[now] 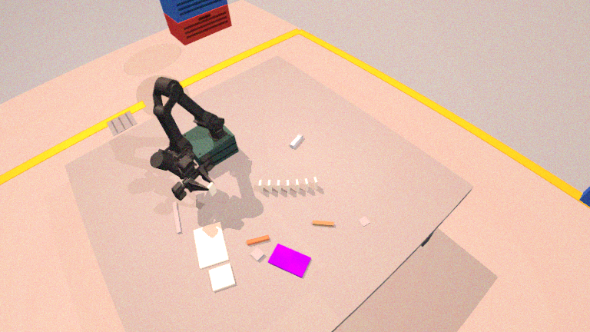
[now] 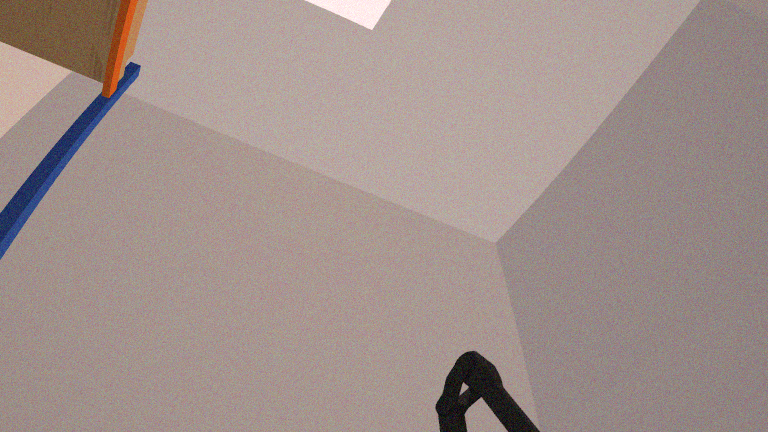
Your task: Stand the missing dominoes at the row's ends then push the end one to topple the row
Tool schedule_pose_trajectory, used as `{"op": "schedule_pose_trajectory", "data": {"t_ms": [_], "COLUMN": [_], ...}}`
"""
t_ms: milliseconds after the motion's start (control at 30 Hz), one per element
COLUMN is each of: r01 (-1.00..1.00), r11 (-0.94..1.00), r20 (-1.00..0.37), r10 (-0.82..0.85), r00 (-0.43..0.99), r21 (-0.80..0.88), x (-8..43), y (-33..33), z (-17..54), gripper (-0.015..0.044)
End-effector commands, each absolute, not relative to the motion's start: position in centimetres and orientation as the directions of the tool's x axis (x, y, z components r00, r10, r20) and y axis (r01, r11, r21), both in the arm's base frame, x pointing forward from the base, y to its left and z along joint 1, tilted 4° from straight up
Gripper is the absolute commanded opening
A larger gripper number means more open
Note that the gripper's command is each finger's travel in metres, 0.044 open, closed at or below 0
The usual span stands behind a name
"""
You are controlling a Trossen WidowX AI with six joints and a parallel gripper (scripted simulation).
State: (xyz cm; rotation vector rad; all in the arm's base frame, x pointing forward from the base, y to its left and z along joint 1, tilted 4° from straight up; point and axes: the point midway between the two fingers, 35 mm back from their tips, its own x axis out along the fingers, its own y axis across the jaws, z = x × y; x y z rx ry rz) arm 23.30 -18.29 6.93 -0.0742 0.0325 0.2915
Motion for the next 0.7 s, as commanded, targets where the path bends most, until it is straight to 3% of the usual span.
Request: {"op": "schedule_pose_trajectory", "data": {"t_ms": [0,667], "r01": [-0.292,-0.291], "r11": [0.955,0.955], "r20": [-0.04,-0.04], "r10": [0.29,0.289], "r00": [0.956,0.957], "r21": [-0.062,-0.063], "x": [23.2,23.4], "y": [-18.1,-18.9], "z": [6.9,4.2], "gripper": [0.0107,0.0107]}}
